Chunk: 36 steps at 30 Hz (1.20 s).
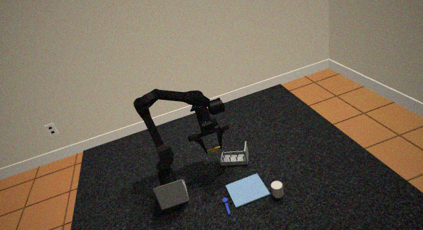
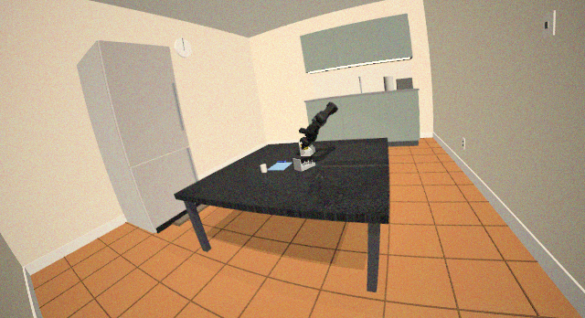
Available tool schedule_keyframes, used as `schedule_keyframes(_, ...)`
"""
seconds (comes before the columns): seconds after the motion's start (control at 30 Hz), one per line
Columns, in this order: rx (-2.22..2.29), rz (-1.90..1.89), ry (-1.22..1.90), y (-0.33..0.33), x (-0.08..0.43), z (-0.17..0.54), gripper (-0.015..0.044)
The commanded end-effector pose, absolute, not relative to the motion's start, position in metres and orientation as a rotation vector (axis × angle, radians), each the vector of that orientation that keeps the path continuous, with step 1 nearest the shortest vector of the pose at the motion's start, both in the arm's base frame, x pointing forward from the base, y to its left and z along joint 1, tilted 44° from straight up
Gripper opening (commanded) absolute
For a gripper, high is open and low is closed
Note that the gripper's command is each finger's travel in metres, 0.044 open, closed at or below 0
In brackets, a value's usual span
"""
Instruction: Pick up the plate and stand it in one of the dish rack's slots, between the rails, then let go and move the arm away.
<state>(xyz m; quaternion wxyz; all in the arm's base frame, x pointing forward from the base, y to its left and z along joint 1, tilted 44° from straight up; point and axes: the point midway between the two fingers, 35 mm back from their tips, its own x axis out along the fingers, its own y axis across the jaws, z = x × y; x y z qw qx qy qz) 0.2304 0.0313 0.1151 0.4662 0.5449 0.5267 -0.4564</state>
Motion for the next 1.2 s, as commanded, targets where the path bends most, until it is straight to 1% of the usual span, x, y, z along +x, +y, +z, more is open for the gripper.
schedule_keyframes(0.0, 1.252, -1.085, 1.215, 0.032, 0.233, 0.108, 0.0)
schedule_keyframes(0.57, 0.981, -0.931, 0.943, 0.045, 0.246, 0.088, 0.0)
schedule_keyframes(1.17, 0.817, -0.733, 0.627, 0.068, 0.253, 0.089, 0.0)
